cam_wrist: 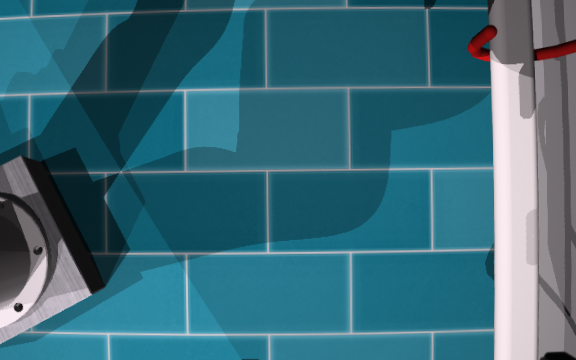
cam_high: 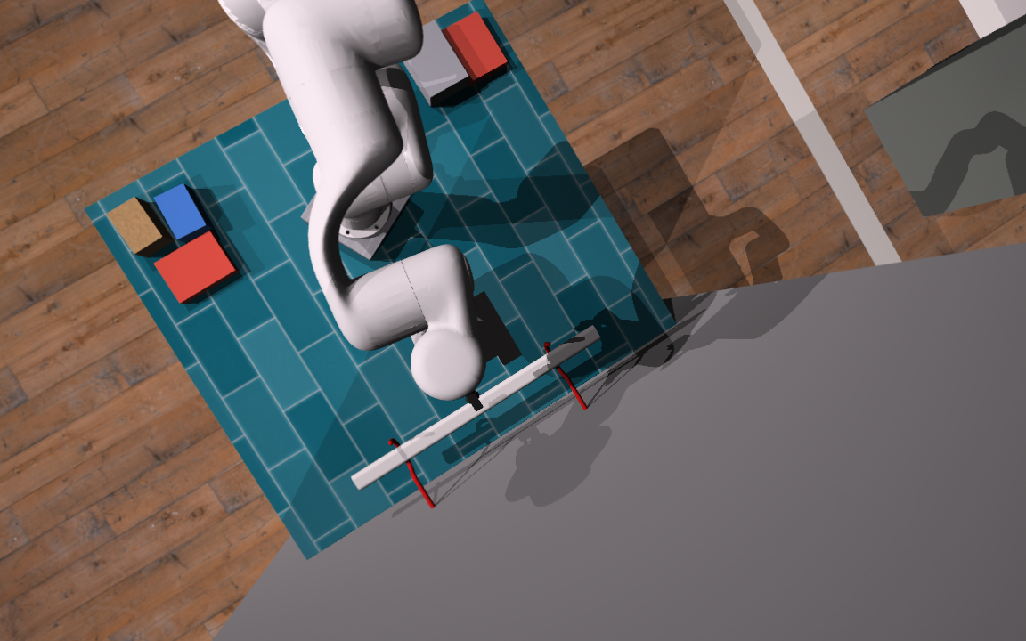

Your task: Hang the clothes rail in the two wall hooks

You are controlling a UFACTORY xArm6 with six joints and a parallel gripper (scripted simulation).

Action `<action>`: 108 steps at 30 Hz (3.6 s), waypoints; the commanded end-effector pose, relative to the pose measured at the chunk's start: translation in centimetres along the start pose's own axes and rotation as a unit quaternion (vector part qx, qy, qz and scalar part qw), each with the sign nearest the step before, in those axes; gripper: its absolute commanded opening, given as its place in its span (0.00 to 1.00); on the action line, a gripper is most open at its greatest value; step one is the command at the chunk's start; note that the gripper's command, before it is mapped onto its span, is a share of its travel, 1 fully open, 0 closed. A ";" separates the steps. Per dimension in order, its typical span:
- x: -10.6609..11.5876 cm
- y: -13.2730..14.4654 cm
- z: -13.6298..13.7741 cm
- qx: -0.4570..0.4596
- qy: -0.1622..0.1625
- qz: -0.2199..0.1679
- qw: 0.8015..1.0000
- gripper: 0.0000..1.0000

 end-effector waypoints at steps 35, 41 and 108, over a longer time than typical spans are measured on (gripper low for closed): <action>2.5 0.2 -5.1 0.000 0.002 0.000 1.000 1.00; 2.9 0.2 -6.0 0.000 0.002 0.000 1.000 1.00; 6.2 0.5 -13.3 0.000 0.001 0.000 1.000 1.00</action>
Point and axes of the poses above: the point where the finger pads meet when closed, its own x axis back along the fingers, its own z axis across the jaws, y = z × x, the point moved 9 cm from there along x, back along the fingers, and after that the axes turned 2 degrees about -x, right-handed, at the moved point
